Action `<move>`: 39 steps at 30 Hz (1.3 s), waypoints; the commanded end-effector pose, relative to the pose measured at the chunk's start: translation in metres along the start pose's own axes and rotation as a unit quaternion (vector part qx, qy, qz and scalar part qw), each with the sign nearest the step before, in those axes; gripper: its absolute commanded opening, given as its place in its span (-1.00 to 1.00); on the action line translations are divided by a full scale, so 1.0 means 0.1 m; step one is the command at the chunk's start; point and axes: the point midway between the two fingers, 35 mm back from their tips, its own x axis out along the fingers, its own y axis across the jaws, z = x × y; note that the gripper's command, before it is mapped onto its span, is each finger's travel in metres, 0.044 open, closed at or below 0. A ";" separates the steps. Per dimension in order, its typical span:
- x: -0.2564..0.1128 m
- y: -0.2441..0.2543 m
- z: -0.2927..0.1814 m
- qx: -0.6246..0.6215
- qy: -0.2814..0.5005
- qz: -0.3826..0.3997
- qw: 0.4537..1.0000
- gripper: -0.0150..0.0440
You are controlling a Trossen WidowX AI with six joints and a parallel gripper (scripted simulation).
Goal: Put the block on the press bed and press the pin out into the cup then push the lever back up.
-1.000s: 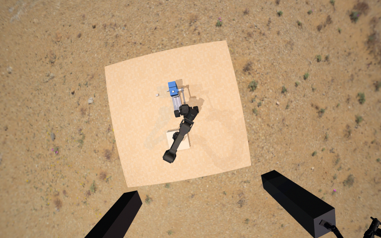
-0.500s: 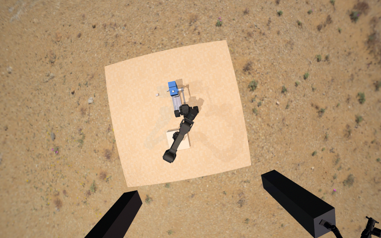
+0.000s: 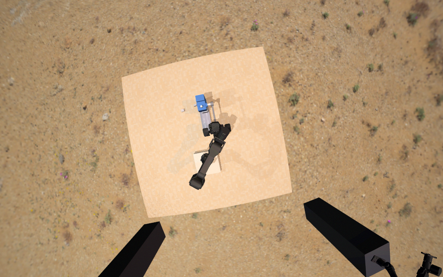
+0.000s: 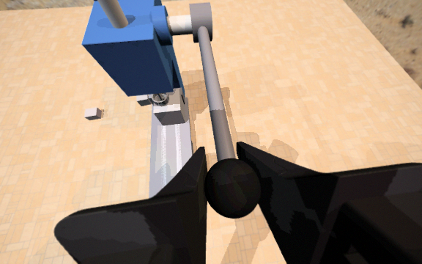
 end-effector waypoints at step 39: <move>0.22 0.00 -0.20 -0.001 0.006 0.001 1.000 -0.49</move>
